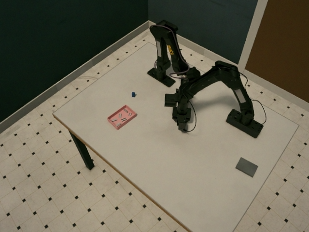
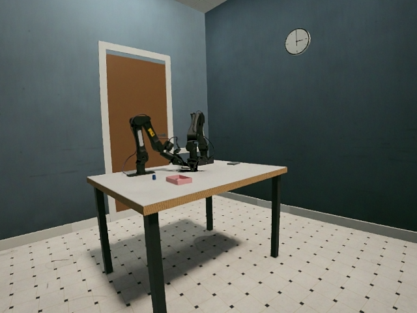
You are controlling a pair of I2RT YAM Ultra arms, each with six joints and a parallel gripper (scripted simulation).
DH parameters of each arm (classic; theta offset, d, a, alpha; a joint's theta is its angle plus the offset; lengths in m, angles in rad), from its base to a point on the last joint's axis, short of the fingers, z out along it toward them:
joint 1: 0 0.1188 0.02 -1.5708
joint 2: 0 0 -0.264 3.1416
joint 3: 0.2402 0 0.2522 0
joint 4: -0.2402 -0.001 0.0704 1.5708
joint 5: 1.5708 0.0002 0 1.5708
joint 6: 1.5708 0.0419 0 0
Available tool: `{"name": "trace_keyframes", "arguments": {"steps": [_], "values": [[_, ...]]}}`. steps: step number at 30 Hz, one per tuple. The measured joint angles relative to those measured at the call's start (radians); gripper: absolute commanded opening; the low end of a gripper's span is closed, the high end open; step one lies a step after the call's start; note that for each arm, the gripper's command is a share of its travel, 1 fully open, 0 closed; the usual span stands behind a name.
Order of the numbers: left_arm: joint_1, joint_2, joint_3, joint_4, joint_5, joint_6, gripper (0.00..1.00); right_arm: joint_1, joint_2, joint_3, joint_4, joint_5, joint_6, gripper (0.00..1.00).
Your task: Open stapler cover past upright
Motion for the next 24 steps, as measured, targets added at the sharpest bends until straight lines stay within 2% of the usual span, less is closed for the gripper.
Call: {"name": "trace_keyframes", "arguments": {"steps": [14, 24], "values": [[0.005, -0.075, -0.018, -0.034, -0.003, 0.003, 0.57, 0.000, 0.000, 0.000, 0.000, 0.000, 0.000, 0.22], [0.005, -0.119, 0.143, -0.197, -0.003, 0.001, 0.57, 0.000, 0.000, 0.000, 0.000, 0.000, 0.000, 0.22]]}}
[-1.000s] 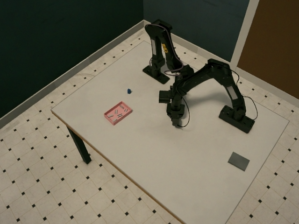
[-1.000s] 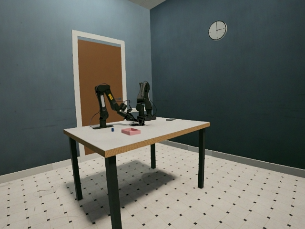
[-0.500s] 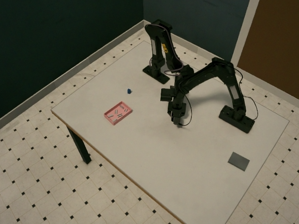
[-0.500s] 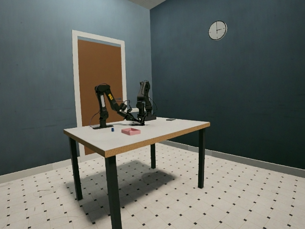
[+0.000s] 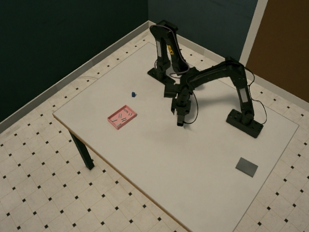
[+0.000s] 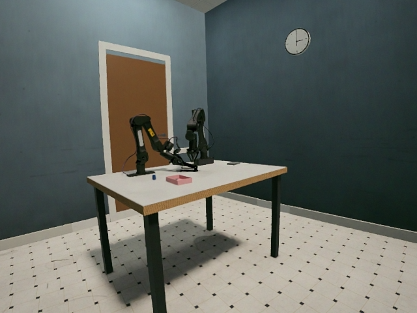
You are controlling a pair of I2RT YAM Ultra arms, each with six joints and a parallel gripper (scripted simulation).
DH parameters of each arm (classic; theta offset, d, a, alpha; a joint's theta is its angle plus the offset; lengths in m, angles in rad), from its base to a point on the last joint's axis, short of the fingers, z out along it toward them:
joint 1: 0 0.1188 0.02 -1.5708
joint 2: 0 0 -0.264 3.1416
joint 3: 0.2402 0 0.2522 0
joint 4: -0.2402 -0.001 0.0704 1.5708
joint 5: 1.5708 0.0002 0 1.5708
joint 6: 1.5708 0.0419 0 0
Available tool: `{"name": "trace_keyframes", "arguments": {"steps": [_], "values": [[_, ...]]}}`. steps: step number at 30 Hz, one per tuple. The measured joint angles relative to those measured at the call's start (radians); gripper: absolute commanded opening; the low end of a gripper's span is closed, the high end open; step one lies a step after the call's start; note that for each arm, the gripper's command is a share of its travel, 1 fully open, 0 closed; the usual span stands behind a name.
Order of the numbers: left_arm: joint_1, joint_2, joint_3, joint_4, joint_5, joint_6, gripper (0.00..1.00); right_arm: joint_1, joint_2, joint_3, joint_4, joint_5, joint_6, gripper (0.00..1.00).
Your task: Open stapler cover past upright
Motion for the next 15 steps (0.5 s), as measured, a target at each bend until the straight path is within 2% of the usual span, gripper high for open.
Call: {"name": "trace_keyframes", "arguments": {"steps": [10, 15], "values": [[0.000, 0.007, 0.020, -0.072, -0.004, -0.004, 0.57, 0.000, 0.000, 0.000, 0.000, 0.000, 0.000, 0.22], [0.000, -0.012, 0.015, -0.102, -0.084, 0.031, 0.57, 0.000, 0.000, 0.000, 0.000, 0.000, 0.000, 0.22]]}}
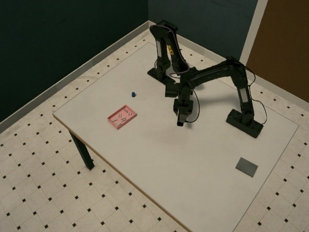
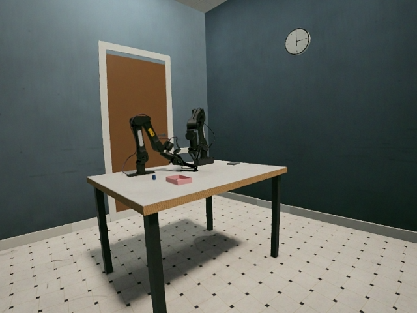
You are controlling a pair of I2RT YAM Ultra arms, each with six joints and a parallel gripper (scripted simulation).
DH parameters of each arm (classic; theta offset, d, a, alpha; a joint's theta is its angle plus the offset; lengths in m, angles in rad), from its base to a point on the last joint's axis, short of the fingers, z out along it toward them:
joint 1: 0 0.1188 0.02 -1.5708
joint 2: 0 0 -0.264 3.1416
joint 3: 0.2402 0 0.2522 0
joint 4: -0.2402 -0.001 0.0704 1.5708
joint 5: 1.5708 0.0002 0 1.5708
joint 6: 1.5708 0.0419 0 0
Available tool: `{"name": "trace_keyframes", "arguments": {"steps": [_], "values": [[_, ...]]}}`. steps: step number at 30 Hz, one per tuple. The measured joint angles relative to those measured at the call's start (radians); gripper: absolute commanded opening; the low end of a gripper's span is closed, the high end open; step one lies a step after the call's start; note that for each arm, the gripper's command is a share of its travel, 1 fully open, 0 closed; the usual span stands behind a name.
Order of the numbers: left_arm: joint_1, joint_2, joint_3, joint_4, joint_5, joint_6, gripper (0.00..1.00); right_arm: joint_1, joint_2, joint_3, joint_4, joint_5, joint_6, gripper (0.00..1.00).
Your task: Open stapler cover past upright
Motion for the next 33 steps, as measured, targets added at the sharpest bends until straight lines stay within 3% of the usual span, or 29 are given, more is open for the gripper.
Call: {"name": "trace_keyframes", "arguments": {"steps": [10, 20, 26, 33], "values": [[0.026, -0.257, -0.061, -0.044, -0.270, 0.143, 0.57, 0.000, 0.000, 0.000, 0.000, 0.000, 0.000, 0.22], [0.130, -0.550, -0.146, 0.018, -0.513, 0.423, 0.57, 0.000, 0.000, 0.000, 0.000, 0.000, 0.000, 0.22], [0.201, -0.659, -0.196, 0.137, -0.573, 0.632, 0.57, 0.000, 0.000, 0.000, 0.000, 0.000, 0.000, 0.22], [0.368, -0.838, -0.274, 0.362, -0.565, 0.954, 0.57, 0.000, 0.000, 0.000, 0.000, 0.000, 0.000, 0.22]]}}
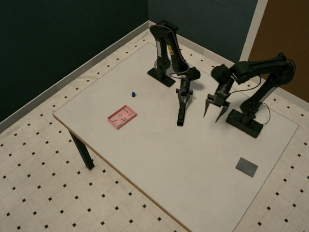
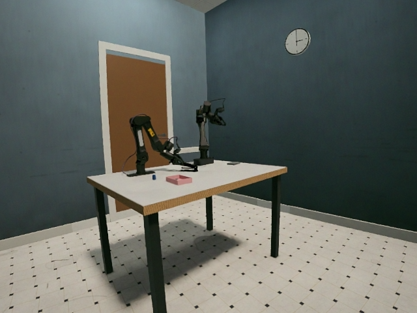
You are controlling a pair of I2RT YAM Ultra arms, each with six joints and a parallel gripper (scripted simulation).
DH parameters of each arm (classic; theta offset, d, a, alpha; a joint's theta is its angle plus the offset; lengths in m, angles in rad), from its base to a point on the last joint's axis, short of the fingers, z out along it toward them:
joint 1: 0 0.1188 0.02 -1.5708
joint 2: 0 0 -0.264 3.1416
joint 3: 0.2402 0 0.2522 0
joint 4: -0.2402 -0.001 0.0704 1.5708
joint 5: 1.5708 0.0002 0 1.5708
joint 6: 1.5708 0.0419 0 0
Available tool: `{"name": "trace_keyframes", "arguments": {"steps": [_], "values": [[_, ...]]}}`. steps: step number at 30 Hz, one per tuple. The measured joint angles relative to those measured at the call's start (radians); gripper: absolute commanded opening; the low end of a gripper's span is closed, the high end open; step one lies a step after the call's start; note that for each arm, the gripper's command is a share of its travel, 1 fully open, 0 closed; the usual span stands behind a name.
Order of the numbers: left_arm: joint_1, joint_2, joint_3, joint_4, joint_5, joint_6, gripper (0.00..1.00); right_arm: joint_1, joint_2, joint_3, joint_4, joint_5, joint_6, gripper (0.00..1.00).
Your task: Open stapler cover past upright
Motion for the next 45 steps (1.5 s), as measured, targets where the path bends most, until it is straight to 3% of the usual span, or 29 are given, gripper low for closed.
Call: {"name": "trace_keyframes", "arguments": {"steps": [6, 12, 20, 25, 32, 45], "values": [[0.152, -0.080, -0.053, 0.209, 0.097, 0.235, 0.57, 0.000, 0.000, 0.000, 0.000, 0.000, 0.000, 0.22], [0.317, -0.114, -0.113, 0.393, 0.275, 0.402, 0.57, 0.000, 0.000, 0.000, 0.000, 0.000, 0.000, 0.22], [0.536, -0.111, -0.134, 0.583, 0.508, 0.506, 0.57, 0.000, 0.000, 0.000, 0.000, 0.000, 0.000, 0.22], [0.590, -0.093, -0.134, 0.653, 0.591, 0.521, 0.57, 0.000, 0.000, 0.000, 0.000, 0.000, 0.000, 0.22], [0.612, -0.079, -0.134, 0.673, 0.627, 0.521, 0.57, -0.005, -0.014, 0.009, -0.030, -0.010, 0.003, 0.22], [0.612, -0.079, -0.134, 0.677, 0.636, 0.521, 0.57, -0.082, -0.106, 0.142, -0.348, -0.140, 0.029, 0.22]]}}
